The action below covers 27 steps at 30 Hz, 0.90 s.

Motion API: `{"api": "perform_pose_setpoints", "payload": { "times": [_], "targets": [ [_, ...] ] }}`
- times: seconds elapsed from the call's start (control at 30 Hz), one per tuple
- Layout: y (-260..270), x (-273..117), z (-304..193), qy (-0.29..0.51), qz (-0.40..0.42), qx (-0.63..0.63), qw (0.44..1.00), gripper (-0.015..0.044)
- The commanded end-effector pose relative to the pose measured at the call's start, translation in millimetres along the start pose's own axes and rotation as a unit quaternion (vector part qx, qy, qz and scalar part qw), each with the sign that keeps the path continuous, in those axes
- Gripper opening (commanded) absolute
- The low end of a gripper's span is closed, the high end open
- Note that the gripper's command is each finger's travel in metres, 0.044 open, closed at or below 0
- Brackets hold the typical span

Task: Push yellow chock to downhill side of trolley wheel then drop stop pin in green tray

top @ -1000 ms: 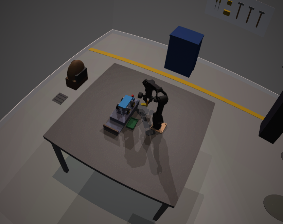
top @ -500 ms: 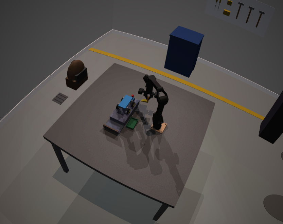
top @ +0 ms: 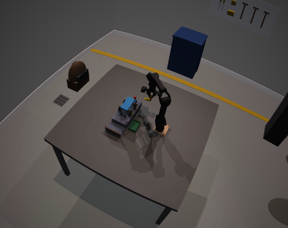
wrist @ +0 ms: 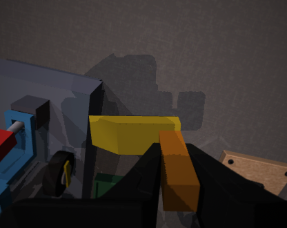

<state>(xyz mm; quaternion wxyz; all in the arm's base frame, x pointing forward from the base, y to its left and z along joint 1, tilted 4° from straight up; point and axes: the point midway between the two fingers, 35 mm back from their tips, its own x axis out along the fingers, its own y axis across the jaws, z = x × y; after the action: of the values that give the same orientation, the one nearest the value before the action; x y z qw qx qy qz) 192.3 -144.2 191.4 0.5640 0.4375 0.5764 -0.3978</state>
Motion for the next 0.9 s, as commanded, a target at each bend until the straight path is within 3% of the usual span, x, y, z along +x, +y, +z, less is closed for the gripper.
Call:
{"api": "perform_pose_setpoints", "payload": {
  "times": [0.0,0.43,0.87],
  "targets": [
    [0.0,-2.5,0.2,0.0,0.0,-0.002,1.0,0.0],
    [0.1,-2.5,0.2,0.0,0.0,-0.191,0.982,0.0],
    [0.1,-2.5,0.2,-0.001,0.0,-0.406,0.914,0.0]
  ]
}}
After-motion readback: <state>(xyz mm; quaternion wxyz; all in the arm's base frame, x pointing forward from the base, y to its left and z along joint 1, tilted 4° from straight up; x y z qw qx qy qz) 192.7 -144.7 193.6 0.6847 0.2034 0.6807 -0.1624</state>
